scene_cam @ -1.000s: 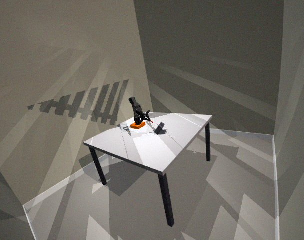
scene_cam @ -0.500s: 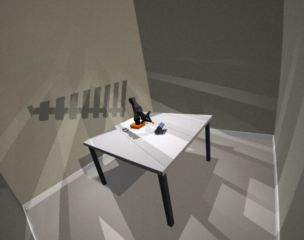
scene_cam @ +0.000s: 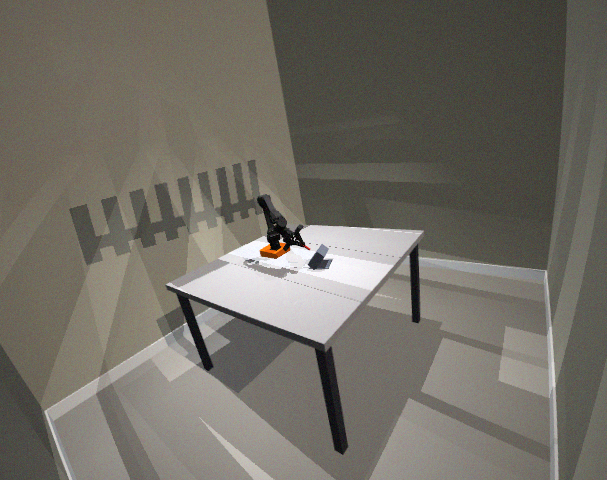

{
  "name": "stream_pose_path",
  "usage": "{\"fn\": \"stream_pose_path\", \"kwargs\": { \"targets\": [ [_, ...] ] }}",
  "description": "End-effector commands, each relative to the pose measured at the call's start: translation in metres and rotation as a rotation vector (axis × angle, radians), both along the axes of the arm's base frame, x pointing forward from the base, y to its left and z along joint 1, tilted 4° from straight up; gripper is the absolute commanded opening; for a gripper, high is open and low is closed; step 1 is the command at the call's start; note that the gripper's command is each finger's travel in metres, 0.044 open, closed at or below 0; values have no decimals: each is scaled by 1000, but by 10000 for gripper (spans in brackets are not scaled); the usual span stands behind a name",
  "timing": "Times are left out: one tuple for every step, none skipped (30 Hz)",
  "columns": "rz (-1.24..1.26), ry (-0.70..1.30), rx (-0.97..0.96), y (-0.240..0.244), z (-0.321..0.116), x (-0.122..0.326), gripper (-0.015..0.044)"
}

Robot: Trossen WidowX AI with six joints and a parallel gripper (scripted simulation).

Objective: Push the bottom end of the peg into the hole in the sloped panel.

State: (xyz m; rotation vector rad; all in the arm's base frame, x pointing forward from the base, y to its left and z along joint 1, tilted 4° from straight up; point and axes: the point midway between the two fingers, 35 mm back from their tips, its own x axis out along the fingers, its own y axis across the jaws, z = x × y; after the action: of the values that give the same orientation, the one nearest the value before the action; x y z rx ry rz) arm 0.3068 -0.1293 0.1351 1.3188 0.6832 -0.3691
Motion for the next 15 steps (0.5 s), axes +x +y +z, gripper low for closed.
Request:
{"fn": "stream_pose_path", "kwargs": {
  "targets": [
    [-8, 2, 5, 0, -5, 2, 0],
    [-7, 1, 5, 0, -5, 2, 0],
    [-6, 0, 3, 0, -6, 3, 0],
    [-5, -2, 2, 0, -6, 3, 0],
    [-4, -4, 0, 0, -7, 4, 0],
    [-3, -5, -1, 0, -8, 5, 0],
    [-3, -6, -2, 0, -8, 5, 0],
    [-2, -7, -2, 0, -9, 5, 0],
    [-2, -7, -3, 0, -9, 5, 0],
    [-2, -7, -3, 0, -9, 5, 0],
    [-2, -7, -3, 0, -9, 6, 0],
    [-2, -7, -3, 0, -10, 6, 0],
    [-2, -7, -3, 0, -10, 7, 0],
    [-1, -7, -4, 0, -11, 8, 0],
    [-1, -7, -4, 0, -11, 9, 0]
  ]
}}
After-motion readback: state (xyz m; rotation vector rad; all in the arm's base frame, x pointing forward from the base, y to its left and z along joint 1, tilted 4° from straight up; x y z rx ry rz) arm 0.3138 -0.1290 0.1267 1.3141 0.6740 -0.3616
